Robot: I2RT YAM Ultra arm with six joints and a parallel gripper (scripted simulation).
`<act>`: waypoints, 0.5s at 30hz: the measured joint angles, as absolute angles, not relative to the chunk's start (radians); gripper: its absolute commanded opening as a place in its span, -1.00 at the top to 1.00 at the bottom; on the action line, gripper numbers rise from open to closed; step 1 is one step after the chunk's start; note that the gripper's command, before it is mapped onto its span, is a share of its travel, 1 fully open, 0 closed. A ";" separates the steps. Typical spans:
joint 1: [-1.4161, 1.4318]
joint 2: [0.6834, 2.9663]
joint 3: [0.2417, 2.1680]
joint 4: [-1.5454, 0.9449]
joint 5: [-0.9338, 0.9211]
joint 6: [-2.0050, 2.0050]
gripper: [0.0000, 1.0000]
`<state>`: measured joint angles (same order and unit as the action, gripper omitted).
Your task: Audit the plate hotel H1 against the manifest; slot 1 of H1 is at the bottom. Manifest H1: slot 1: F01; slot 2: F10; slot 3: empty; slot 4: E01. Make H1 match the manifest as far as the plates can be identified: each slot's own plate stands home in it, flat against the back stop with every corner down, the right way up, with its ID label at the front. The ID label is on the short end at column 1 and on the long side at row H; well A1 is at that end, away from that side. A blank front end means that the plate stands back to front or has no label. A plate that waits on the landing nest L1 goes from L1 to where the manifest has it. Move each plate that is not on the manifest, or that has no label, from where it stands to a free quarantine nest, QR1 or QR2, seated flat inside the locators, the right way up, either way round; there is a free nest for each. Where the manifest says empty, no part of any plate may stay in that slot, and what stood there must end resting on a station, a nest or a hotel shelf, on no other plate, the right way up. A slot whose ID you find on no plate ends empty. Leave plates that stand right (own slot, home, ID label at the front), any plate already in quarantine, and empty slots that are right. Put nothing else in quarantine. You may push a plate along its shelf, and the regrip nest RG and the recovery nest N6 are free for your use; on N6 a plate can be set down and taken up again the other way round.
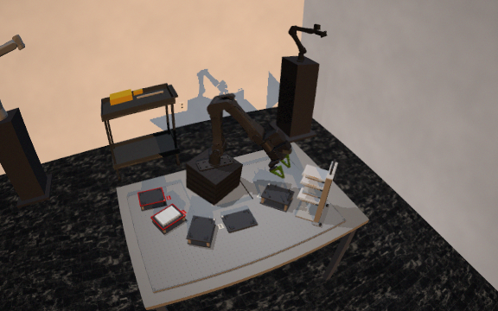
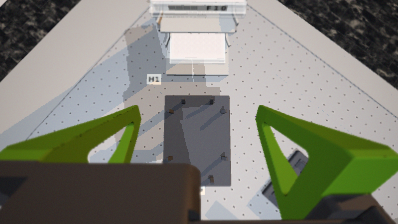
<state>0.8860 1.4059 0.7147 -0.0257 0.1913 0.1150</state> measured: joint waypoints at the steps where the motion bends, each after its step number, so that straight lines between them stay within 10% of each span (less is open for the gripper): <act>1: 0.886 1.410 0.711 -0.019 0.191 0.115 -1.00; 15: 0.884 1.428 0.696 0.036 0.190 0.113 -1.00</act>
<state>0.8841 1.4277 0.6960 0.0360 0.1898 0.1135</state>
